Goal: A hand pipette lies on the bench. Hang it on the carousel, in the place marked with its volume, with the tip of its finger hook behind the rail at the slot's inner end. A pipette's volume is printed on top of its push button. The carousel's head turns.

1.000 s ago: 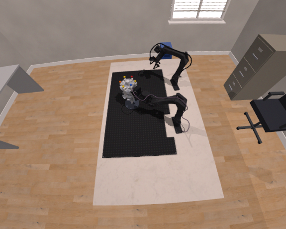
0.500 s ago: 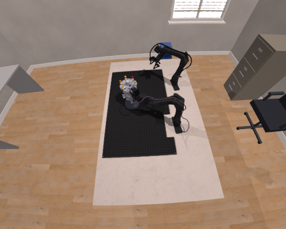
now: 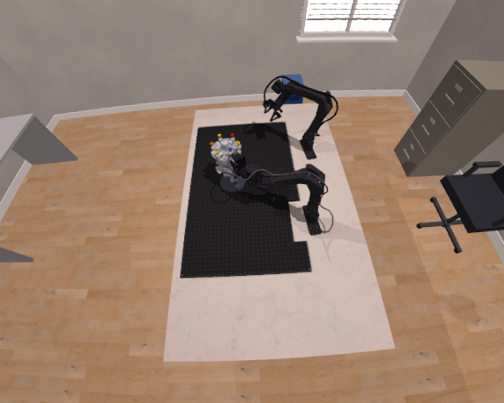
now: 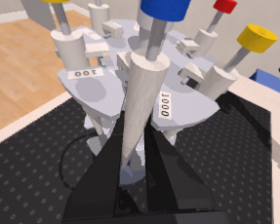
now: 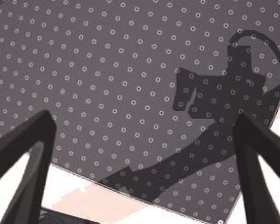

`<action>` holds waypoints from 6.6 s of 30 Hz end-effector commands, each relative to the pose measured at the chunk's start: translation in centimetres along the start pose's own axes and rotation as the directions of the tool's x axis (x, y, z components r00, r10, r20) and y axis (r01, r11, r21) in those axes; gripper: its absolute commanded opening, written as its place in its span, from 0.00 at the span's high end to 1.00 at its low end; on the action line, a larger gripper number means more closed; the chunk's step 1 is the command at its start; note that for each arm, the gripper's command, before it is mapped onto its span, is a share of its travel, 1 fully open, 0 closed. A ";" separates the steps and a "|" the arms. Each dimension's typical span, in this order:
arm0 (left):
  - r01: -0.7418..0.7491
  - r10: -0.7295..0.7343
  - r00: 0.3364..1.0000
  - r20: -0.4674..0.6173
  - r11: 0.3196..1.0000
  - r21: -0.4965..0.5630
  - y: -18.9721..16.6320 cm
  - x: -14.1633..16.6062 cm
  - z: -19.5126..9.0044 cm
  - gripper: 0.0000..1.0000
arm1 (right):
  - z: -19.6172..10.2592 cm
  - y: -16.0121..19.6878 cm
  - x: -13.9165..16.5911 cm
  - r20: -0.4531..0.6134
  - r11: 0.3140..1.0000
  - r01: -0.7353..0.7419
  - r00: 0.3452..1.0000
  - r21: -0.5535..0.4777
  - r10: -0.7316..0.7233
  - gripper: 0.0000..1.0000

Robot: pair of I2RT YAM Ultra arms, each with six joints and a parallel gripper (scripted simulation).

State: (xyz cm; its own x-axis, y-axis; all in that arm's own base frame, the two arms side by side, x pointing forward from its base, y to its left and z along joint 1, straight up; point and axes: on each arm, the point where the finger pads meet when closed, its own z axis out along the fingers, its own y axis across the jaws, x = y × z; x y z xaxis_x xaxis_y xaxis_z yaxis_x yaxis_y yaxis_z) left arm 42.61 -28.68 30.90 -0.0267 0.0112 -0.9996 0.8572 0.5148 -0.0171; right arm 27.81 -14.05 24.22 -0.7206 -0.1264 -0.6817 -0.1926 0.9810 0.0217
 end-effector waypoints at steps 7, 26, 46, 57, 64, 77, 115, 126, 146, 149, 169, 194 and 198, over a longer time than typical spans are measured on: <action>-0.059 0.056 0.995 0.078 0.998 0.031 -1.2 -3.9 -0.2 0.88 | -0.6 -0.4 -1.0 0.041 1.000 0.024 0.999 0.019 -0.025 0.00; -0.059 0.056 0.995 0.078 0.998 0.031 -1.2 -3.9 -0.2 0.88 | -0.6 -0.4 -1.0 0.041 1.000 0.024 0.999 0.019 -0.025 0.00; -0.054 0.044 0.998 0.055 0.977 0.206 -0.6 -3.3 -0.4 0.88 | -0.6 -0.4 -1.0 0.041 1.000 0.024 0.999 0.019 -0.025 0.00; -0.075 0.060 0.995 0.075 0.974 0.215 -1.1 -3.8 -0.2 0.88 | -0.6 -0.4 -1.0 0.041 1.000 0.024 0.999 0.019 -0.025 0.00; -0.075 0.060 0.995 0.075 0.974 0.215 -1.1 -3.8 -0.2 0.88 | -0.6 -0.4 -1.0 0.041 1.000 0.024 0.999 0.019 -0.025 0.00; -0.075 0.060 0.995 0.075 0.974 0.215 -1.1 -3.8 -0.2 0.88 | -0.6 -0.4 -1.0 0.041 1.000 0.024 0.999 0.019 -0.025 0.00; -0.079 0.057 0.996 0.066 0.915 0.395 -1.1 -3.5 -0.2 0.88 | -0.6 -0.4 -1.0 0.041 1.000 0.024 0.999 0.019 -0.025 0.00; -0.079 0.057 0.996 0.066 0.915 0.395 -1.1 -3.5 -0.2 0.88 | -0.6 -0.4 -1.0 0.041 1.000 0.024 0.999 0.019 -0.025 0.00; -0.079 0.057 0.996 0.066 0.915 0.395 -1.1 -3.5 -0.2 0.88 | -0.6 -0.4 -1.0 0.041 1.000 0.024 0.999 0.019 -0.025 0.00; -0.079 0.057 0.996 0.066 0.915 0.395 -1.1 -3.5 -0.2 0.88 | -0.6 -0.4 -1.0 0.041 1.000 0.024 0.999 0.019 -0.025 0.00; -0.076 0.052 0.997 0.058 0.822 0.564 -1.3 -3.2 -0.2 0.88 | -0.6 -0.4 -1.0 0.041 1.000 0.024 0.999 0.019 -0.025 0.00; -0.076 0.052 0.997 0.058 0.823 0.563 -1.2 -3.2 -0.2 0.88 | -0.6 -0.4 -1.0 0.041 1.000 0.024 0.999 0.019 -0.025 0.00; -0.076 0.052 0.997 0.058 0.823 0.563 -1.2 -3.2 -0.2 0.88 | -0.6 -0.4 -1.0 0.041 1.000 0.024 0.999 0.019 -0.025 0.00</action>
State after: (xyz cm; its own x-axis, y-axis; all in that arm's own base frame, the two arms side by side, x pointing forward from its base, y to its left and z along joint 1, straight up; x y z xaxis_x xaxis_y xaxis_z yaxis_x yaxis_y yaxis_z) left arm 42.82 -28.89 31.12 -0.0263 0.0059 -0.9996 0.9993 -0.0266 -0.0264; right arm 27.81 -14.05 24.22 -0.7206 -0.1264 -0.6817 -0.1926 0.9810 0.0217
